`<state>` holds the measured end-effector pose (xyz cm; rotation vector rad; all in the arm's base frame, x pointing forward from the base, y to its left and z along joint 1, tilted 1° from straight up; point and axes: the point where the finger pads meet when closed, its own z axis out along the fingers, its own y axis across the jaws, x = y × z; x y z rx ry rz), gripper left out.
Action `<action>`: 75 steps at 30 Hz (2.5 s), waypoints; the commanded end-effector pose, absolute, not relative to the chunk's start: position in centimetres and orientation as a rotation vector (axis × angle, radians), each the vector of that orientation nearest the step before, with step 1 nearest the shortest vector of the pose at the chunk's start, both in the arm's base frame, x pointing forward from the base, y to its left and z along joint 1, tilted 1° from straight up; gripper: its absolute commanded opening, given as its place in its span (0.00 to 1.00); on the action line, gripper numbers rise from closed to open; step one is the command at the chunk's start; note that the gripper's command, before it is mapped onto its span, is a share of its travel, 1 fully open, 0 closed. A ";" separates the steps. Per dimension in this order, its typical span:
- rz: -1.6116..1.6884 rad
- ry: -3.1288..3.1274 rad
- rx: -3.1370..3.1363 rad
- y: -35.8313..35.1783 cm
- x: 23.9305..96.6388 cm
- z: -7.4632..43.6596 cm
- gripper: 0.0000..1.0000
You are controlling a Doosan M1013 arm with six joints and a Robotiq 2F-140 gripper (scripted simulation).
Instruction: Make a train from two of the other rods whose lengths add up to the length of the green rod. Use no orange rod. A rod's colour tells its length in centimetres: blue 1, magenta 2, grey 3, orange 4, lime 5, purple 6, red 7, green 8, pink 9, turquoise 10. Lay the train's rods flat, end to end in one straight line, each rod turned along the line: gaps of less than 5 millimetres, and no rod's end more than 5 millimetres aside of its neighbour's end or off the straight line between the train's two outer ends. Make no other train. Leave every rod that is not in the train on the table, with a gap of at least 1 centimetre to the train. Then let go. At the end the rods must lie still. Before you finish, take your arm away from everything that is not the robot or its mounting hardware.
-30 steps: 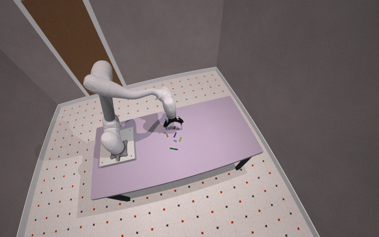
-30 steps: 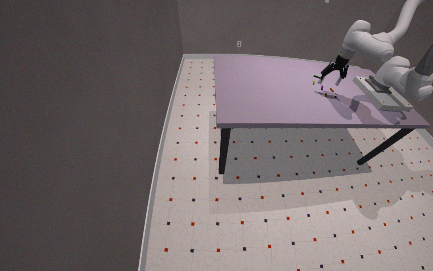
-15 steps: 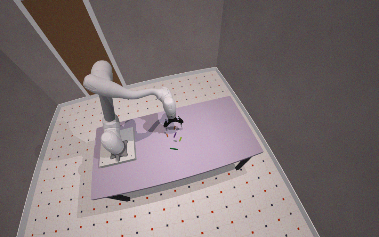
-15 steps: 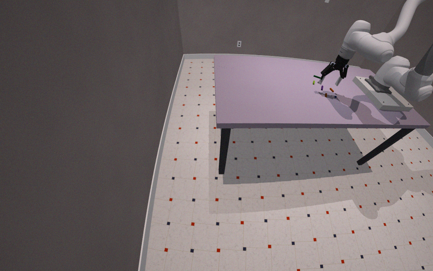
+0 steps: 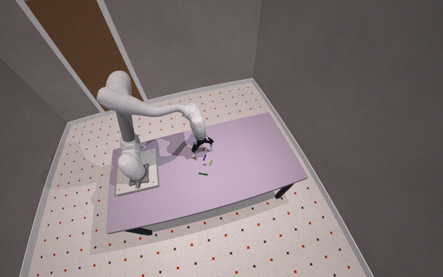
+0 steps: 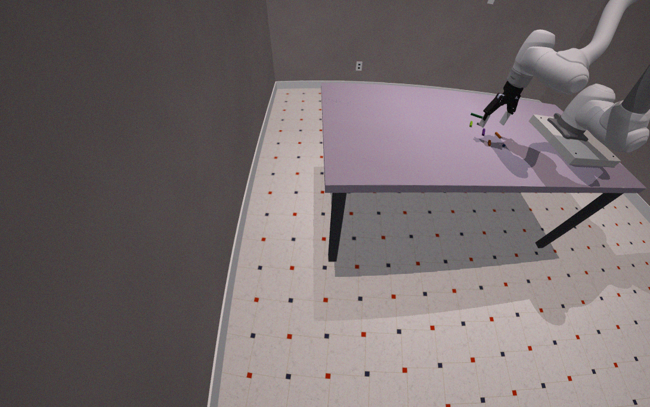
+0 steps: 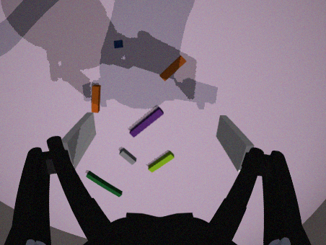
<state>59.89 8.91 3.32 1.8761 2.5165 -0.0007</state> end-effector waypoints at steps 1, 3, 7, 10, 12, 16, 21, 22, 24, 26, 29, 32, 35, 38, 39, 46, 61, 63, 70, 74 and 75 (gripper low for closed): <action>0.014 2.670 1.663 8.1 59.7 3.3 1.00; 0.014 2.722 1.576 7.7 59.6 3.3 1.00; 0.015 2.794 1.444 7.2 59.5 3.3 1.00; 0.015 2.875 1.274 6.6 59.4 3.3 1.00; 0.015 2.908 1.197 6.3 59.3 3.3 1.00; 0.015 2.978 1.007 5.6 59.1 3.3 1.00; 0.015 3.048 0.767 4.8 58.9 3.3 1.00; 0.015 3.060 0.718 4.6 58.9 3.3 1.00; 0.016 3.071 0.669 4.4 58.8 3.3 1.00; 0.016 3.098 0.524 4.0 58.7 3.3 1.00; 0.016 3.116 0.399 3.6 58.6 3.3 1.00; 0.016 3.132 0.248 3.1 58.4 3.3 1.00; 0.015 3.139 0.098 2.6 58.3 3.3 1.00; 0.015 3.140 -0.053 2.1 58.1 3.3 1.00; 0.015 3.139 -0.103 1.9 58.0 3.3 1.00; 0.015 3.111 -0.423 0.9 57.7 3.2 1.00; 0.014 2.943 -1.086 -1.2 56.9 3.2 1.00; 0.014 2.910 -1.172 -1.5 56.8 3.2 1.00; 0.013 2.875 -1.255 -1.8 56.6 3.2 1.00; 0.013 2.875 -1.255 -1.8 56.6 3.2 1.00; 0.013 2.875 -1.255 -1.8 56.6 3.2 1.00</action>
